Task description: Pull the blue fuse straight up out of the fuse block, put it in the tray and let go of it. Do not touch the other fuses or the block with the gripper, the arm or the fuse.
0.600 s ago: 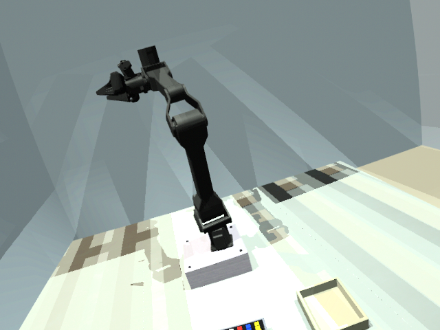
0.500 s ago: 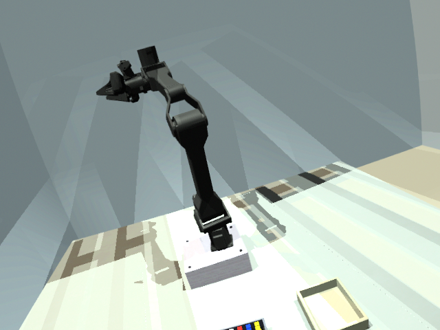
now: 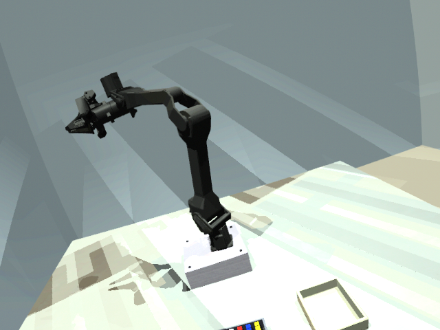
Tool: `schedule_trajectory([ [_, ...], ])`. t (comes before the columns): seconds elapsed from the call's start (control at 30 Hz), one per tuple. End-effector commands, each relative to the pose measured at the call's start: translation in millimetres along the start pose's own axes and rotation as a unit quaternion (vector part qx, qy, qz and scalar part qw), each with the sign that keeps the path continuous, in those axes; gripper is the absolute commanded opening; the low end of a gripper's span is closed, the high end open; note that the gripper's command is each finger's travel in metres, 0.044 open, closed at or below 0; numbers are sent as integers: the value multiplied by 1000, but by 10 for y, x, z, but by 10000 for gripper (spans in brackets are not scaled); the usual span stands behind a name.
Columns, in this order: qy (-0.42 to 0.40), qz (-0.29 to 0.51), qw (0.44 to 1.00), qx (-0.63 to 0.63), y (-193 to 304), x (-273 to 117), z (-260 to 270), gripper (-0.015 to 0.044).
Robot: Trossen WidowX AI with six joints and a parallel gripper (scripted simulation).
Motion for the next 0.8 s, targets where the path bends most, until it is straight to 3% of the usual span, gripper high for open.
schedule_trajectory([
  [0.0,-29,57,997,30,354,442,146,63],
  [0.2,-74,154,984,52,1008,989,593,63],
  [0.4,-108,252,961,48,1721,1297,1110,63],
  [0.77,-154,437,885,-37,3178,1245,2070,63],
])
Point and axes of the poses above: the point midway between the two fingers, 35 mm back from their tips, its own x axis out along the fingers, its own z axis across the jaws, y = z × x, the point moved 3 cm from there along -x, back along the fingers, and after that the axes turned 1 degree about x, right-handed, at the moved point
